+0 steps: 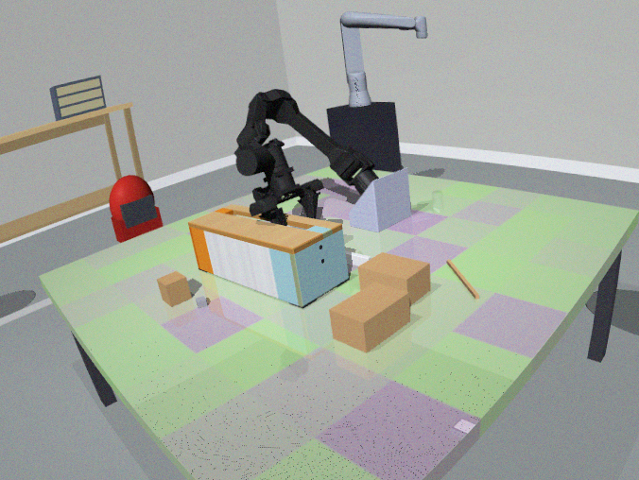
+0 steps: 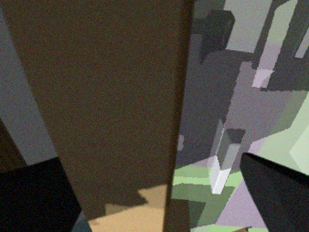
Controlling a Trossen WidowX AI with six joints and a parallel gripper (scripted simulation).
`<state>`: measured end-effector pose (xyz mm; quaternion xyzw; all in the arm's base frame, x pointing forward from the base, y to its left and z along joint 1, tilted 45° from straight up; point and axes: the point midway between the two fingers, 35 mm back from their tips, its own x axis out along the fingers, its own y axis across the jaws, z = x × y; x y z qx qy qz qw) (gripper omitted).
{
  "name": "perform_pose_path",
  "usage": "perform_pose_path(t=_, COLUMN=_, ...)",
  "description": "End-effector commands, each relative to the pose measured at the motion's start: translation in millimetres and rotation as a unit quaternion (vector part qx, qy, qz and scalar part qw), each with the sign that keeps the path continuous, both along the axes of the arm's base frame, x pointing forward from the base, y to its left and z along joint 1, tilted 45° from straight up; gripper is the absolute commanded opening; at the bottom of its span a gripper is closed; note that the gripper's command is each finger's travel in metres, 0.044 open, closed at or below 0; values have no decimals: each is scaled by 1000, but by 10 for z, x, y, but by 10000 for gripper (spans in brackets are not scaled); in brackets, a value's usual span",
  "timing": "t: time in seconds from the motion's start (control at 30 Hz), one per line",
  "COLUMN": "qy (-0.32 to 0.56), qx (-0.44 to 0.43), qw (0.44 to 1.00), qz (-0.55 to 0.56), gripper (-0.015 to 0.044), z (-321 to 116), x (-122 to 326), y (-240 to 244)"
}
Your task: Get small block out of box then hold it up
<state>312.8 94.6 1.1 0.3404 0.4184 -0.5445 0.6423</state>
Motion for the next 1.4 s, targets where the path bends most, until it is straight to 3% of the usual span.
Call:
perform_pose_path(t=0.0, qy=4, qx=0, qw=1000, qz=-3, gripper=400, z=-69, x=-14, y=32)
perform_pose_path(t=1.37, qy=4, qx=1, qw=1000, qz=-3, gripper=400, z=-356, x=-75, y=321)
